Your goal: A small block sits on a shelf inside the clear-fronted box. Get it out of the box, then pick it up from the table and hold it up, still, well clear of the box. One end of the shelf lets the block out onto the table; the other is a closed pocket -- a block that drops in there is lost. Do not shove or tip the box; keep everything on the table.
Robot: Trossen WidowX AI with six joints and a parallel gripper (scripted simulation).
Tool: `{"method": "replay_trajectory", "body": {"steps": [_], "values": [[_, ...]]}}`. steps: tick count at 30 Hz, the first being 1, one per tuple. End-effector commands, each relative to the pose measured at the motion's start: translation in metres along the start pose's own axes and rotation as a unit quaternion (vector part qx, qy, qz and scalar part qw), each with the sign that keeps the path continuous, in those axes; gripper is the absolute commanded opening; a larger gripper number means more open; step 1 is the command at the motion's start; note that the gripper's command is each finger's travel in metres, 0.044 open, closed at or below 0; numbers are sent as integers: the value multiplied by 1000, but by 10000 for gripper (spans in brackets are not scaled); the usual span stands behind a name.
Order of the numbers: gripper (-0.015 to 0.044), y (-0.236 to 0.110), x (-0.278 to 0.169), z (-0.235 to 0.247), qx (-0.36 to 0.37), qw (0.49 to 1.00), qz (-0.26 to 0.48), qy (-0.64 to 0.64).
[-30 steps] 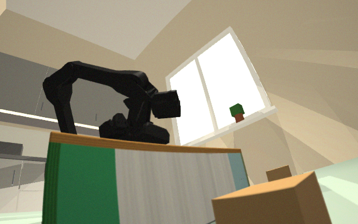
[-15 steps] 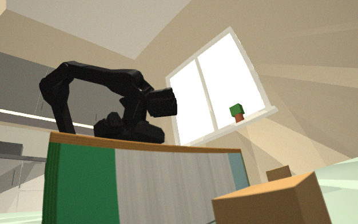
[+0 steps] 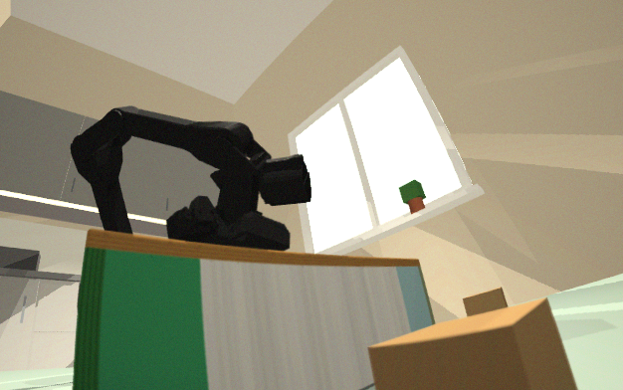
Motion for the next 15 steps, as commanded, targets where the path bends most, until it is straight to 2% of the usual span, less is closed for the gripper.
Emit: {"method": "replay_trajectory", "body": {"steps": [1,15], "values": [[400,1,5,-1,0,1000,0,0],[400,4,18,-5,0,1000,0,0]]}}
Point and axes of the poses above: the point midway between the two fingers, 35 mm back from their tips, its own y axis out along the fingers, its own z axis across the jaws, x = y × z, the point moved 7 cm from there along -y, back along the fingers, and after that the axes turned 15 degrees about -y, right-handed, at the moved point
